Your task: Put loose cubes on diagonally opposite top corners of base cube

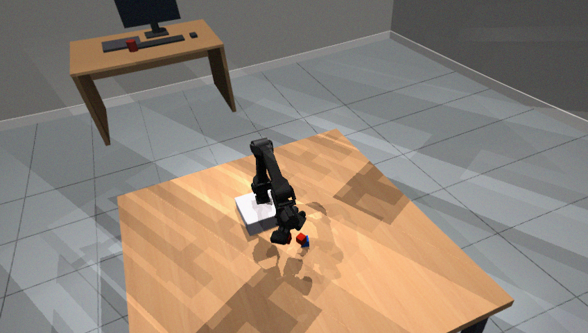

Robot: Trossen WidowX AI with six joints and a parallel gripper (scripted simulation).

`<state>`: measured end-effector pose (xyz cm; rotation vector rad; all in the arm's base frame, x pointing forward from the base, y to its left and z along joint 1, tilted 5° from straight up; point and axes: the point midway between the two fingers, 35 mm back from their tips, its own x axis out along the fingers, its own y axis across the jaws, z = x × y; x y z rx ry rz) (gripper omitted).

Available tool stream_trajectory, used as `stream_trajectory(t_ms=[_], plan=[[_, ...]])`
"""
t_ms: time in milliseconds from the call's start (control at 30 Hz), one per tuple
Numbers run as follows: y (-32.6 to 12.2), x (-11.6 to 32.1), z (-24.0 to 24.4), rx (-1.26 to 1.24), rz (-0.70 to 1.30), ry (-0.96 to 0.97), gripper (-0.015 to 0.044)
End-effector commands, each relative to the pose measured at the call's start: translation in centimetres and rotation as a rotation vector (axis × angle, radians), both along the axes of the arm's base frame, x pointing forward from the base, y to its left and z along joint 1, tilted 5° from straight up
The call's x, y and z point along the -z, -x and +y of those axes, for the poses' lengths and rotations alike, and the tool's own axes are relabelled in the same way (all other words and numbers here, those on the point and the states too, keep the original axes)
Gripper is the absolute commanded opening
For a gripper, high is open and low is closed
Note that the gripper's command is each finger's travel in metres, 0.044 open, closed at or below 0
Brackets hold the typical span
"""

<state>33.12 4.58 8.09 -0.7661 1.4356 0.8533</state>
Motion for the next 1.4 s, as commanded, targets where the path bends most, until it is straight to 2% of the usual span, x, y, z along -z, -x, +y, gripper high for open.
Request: stream_trajectory(t_ms=[0, 1367], plan=[[0.3, 0.0, 0.7, 0.116, 0.002, 0.005, 0.0105], [3.9, 0.1, 7.3, 1.330, 0.054, 0.053, 0.0105]])
